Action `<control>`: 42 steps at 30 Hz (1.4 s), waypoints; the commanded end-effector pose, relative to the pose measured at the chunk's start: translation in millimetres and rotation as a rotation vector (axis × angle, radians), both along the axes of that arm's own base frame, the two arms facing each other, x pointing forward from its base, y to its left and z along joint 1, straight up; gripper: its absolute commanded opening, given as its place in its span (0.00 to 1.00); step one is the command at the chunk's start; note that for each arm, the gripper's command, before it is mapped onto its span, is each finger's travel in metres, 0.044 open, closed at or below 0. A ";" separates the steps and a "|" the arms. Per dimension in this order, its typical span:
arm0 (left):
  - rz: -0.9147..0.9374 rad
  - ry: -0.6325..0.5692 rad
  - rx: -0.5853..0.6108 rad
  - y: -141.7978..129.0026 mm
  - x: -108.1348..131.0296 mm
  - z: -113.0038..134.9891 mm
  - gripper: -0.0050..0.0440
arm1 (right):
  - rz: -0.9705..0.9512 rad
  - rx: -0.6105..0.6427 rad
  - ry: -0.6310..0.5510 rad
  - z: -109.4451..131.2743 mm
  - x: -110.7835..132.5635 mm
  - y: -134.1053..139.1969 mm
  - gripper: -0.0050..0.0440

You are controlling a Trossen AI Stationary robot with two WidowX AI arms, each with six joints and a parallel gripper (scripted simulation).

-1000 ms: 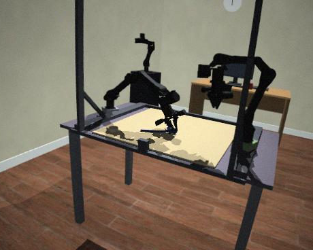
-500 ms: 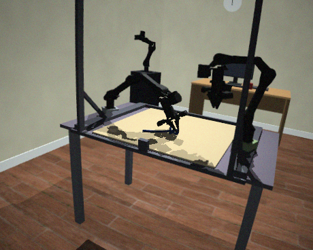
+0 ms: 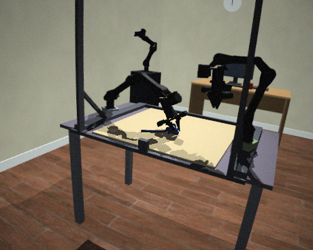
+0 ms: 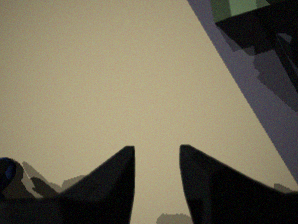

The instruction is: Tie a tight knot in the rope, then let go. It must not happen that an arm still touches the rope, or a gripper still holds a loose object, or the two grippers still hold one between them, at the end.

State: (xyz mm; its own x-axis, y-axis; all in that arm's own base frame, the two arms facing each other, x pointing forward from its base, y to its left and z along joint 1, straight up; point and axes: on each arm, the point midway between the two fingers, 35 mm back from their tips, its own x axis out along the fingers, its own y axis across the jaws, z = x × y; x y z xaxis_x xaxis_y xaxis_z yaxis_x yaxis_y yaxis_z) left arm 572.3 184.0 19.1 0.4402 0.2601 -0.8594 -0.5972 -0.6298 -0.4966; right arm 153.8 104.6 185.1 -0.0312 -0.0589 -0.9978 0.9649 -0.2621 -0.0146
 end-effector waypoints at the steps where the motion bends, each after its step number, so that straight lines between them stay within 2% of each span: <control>1: -0.006 -0.025 0.006 -0.2 3.0 15.2 0.31 | -0.001 0.004 -0.013 3.2 0.3 -0.5 0.31; 5: -0.006 -0.025 0.006 -0.2 3.0 20.4 0.31 | -0.001 0.004 -0.013 3.2 0.3 -0.5 0.31; 10: -0.006 -0.025 0.006 -0.4 2.2 41.9 0.31 | -0.001 0.004 -0.013 3.2 0.3 -0.5 0.31; 16: -0.005 -0.026 0.006 -0.5 2.0 46.5 0.31 | -0.001 0.004 -0.013 3.2 0.3 -0.5 0.31; 22: 0.002 -0.036 0.007 -0.8 1.0 70.7 0.31 | -0.001 0.004 -0.013 3.2 0.3 -0.5 0.31; 38: -0.003 -0.076 0.020 -1.5 -1.5 103.3 0.31 | -0.001 0.004 -0.013 3.2 0.3 -0.5 0.31; 42: -0.006 -0.102 0.028 -1.8 -2.7 120.1 0.31 | -0.001 0.004 -0.013 3.2 0.3 -0.5 0.31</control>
State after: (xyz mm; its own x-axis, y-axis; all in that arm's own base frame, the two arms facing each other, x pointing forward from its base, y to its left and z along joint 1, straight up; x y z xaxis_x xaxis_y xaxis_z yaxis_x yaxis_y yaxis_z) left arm 569.0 182.5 98.8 0.4685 0.2671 -0.8421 -0.5810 -0.6250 -0.5214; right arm 153.8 104.6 185.1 -0.0312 -0.0589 -0.9978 0.9649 -0.2621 -0.0146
